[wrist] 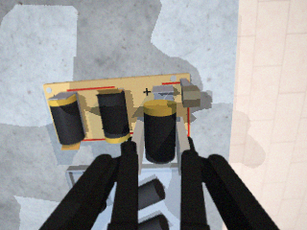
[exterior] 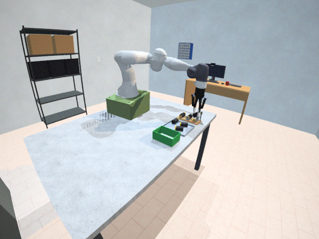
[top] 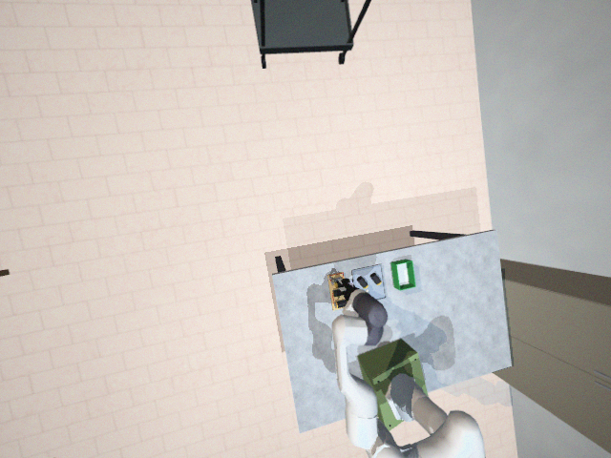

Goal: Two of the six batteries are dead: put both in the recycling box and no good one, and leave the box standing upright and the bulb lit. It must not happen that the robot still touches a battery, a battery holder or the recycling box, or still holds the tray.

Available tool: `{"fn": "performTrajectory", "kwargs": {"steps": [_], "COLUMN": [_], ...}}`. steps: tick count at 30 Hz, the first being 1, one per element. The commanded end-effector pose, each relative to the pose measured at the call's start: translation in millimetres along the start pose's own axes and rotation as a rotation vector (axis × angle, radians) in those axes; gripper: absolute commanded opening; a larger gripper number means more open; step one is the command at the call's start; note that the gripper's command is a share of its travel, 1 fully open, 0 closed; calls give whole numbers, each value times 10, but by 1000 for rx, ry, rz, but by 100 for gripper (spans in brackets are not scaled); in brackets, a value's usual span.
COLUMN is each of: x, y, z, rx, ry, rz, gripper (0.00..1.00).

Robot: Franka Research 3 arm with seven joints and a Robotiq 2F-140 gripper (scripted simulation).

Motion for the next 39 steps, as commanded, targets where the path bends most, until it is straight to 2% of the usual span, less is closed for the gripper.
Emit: {"fn": "performTrajectory", "kwargs": {"steps": [1,27,39], "x": [30,30,30], "y": [-26,-26,-26], "z": [33,33,33], "rx": [-7,-7,55], "ry": [13,13,14], "rz": [6,6,5], "gripper": [16,16,16]}}
Point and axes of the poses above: the point where the finger pads meet when closed, its own x axis back along the fingers, its own z axis across the jaws, y = z × x, the point moved 7 cm from there along x, back along the fingers, and after that the axes turned 6 degrees about -x, right-handed, at the moved point
